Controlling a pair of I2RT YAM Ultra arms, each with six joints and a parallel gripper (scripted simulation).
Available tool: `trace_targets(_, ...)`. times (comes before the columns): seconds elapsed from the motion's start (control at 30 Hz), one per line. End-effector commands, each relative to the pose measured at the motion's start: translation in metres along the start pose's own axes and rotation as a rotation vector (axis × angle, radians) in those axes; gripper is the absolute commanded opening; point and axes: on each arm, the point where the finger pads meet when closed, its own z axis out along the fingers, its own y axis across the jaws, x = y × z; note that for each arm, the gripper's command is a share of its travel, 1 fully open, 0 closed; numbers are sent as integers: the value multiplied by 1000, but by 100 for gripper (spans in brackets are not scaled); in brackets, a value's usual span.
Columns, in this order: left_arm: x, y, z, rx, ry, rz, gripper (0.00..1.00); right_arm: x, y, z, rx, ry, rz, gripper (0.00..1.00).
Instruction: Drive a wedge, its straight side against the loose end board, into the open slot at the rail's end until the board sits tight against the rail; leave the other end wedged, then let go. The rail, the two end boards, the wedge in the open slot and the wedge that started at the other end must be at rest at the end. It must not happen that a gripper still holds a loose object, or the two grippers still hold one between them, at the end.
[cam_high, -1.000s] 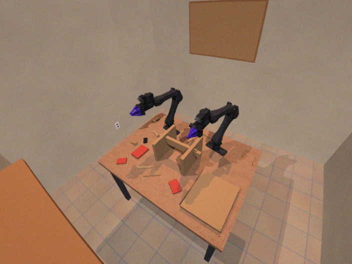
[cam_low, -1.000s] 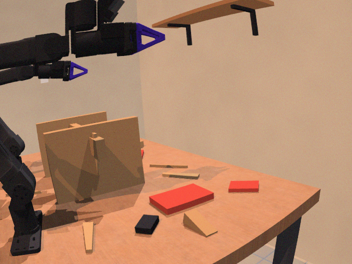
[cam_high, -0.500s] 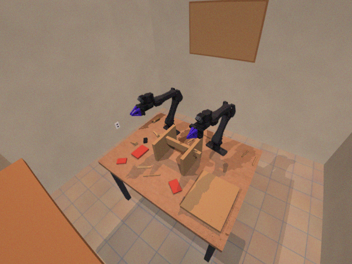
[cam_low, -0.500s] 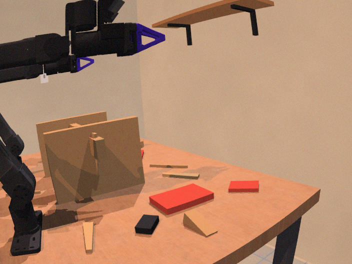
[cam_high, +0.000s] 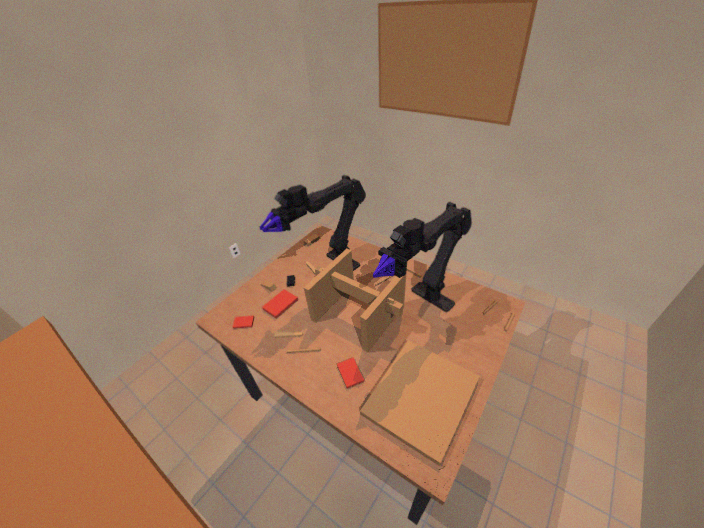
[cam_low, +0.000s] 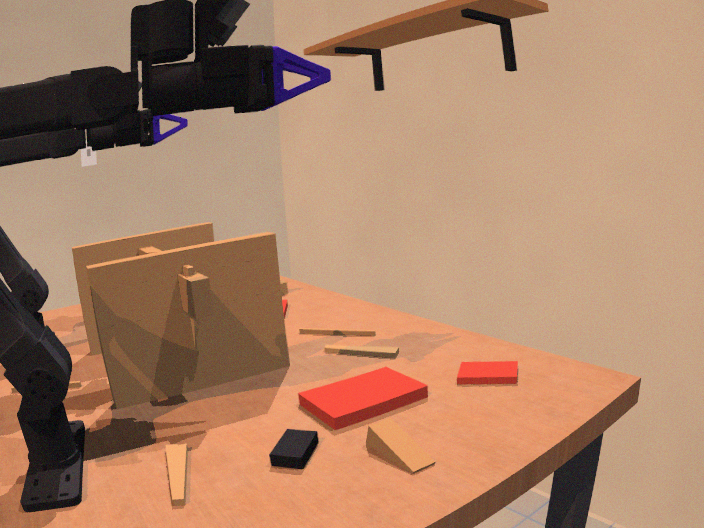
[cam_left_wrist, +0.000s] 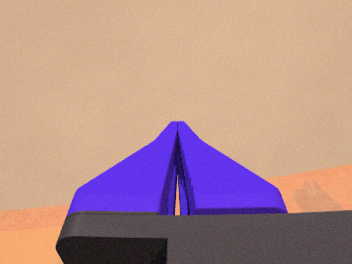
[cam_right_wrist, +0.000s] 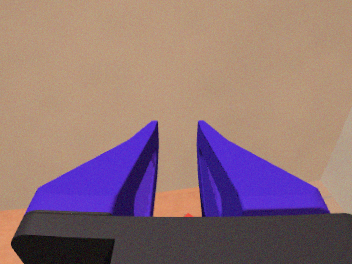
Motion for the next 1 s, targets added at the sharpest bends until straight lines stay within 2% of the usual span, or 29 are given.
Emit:
trace_targets(0.0,-9,0,-10,-4,-22,9,0,-31,3,-6,-9,-76,5,20)
trace_targets(0.1,-14,-5,-12,11,-41,10,0,-30,4,-6,-11,-75,5,20)
trace_targets(0.43,-3,-3,-10,8,-22,12,0,-30,6,-5,-14,-73,5,20)
trace_targets(0.47,-12,-2,-3,5,-24,9,0,-30,6,-5,-14,-73,5,20)
trace_targets(0.57,-8,-5,5,15,-7,11,0,-30,0,-4,0,-72,4,20)
trace_targets(0.67,-27,-6,-10,18,-62,11,0,-29,-3,-4,8,-71,4,20)
trace_targets(0.97,-24,0,-9,-1,-57,11,0,-29,-1,-3,4,-69,4,20)
